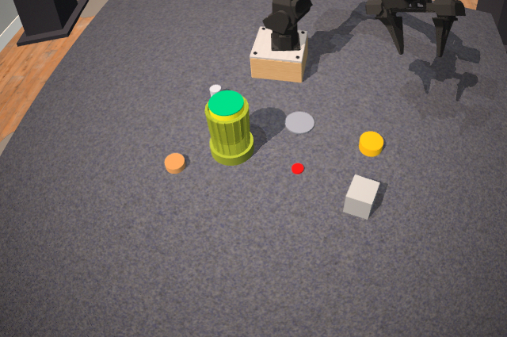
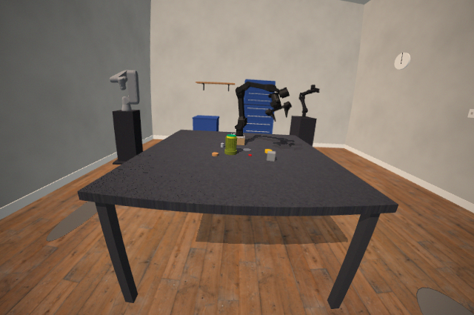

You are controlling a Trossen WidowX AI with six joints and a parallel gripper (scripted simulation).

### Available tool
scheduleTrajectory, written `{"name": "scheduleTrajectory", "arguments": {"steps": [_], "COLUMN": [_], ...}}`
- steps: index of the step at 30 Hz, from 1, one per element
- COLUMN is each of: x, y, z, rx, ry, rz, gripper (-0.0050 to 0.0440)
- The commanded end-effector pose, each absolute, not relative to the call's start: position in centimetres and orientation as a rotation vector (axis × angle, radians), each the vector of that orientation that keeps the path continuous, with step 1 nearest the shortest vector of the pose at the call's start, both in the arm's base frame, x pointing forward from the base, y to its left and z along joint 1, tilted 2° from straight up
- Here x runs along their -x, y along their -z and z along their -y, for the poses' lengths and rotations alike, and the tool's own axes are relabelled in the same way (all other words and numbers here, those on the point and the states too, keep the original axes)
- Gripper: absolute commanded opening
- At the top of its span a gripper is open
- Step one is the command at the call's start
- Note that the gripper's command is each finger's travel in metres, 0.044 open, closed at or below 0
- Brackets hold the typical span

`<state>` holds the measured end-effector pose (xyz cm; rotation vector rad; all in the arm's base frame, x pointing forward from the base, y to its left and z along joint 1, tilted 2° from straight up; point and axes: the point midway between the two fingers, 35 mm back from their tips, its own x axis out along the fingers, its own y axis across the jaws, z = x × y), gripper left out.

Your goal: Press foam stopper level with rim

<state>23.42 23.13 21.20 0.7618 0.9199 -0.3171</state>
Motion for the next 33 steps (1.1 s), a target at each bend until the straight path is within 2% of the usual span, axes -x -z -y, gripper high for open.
{"name": "scheduleTrajectory", "arguments": {"steps": [1,17,20,26,32,33], "x": [-23.4,-23.4,-24.7,-28.3,-29.7,-29.7], "y": [-21.2,-21.2,-20.9,-19.5,-18.3,-18.3], "z": [-23.1,-23.1,-21.4,-13.8,-5.9,-5.9], "rx": [-0.762,-0.762,-0.713,-0.535,-0.406,-0.406], "ry": [0.317,0.317,0.345,0.444,0.505,0.505], "rz": [-0.92,-0.92,-0.931,-1.01,-1.133,-1.133], "gripper": [0.04,0.04,0.0328,0.0184,0.004,0.004]}}
